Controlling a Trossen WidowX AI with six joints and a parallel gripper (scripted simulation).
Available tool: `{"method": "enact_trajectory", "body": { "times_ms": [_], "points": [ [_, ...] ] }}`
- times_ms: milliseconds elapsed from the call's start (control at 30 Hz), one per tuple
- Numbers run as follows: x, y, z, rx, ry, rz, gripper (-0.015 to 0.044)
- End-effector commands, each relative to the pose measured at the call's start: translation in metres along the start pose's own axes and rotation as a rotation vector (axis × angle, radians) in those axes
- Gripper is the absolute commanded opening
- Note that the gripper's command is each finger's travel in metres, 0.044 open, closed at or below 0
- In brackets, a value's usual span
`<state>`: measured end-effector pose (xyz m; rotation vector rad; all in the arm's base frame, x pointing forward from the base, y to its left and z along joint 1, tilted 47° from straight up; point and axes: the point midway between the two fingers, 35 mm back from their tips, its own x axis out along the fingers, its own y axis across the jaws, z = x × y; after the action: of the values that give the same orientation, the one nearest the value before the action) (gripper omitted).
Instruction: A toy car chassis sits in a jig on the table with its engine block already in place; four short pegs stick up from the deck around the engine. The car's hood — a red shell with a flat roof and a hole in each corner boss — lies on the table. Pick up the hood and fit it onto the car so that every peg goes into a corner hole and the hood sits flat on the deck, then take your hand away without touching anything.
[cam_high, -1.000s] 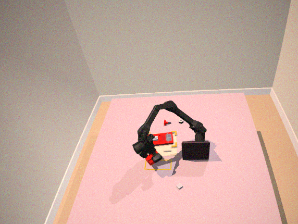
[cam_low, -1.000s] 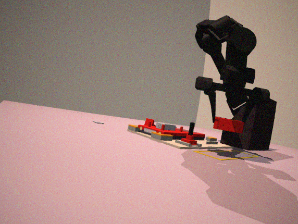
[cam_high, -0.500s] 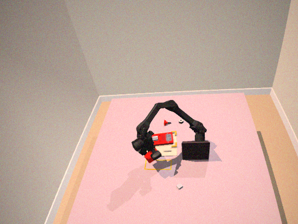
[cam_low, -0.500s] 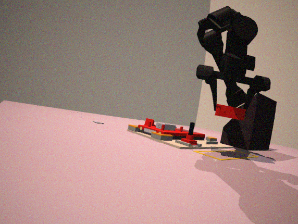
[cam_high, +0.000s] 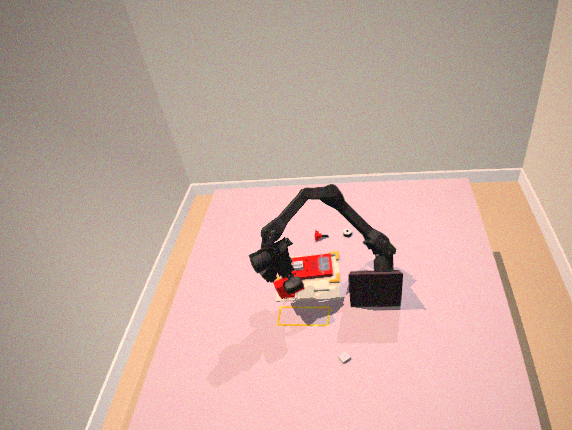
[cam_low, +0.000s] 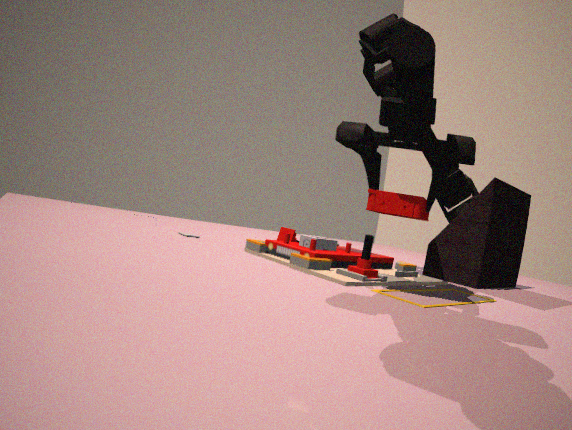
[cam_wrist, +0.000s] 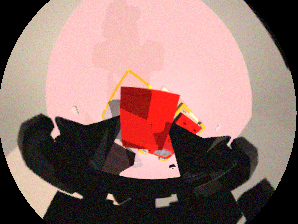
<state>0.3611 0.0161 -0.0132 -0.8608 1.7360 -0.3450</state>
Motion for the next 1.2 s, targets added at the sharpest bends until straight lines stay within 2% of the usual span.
{"method": "enact_trajectory", "body": {
  "times_ms": [0,800,1167],
  "points": [
    [-0.004,-0.023,-0.010,0.061,-0.007,-0.003,0.0000],
    [-0.007,-0.134,-0.078,0.395,-0.003,-0.023,0.0000],
    [0.007,-0.134,-0.078,0.405,-0.002,-0.024,0.0000]
  ]
}}
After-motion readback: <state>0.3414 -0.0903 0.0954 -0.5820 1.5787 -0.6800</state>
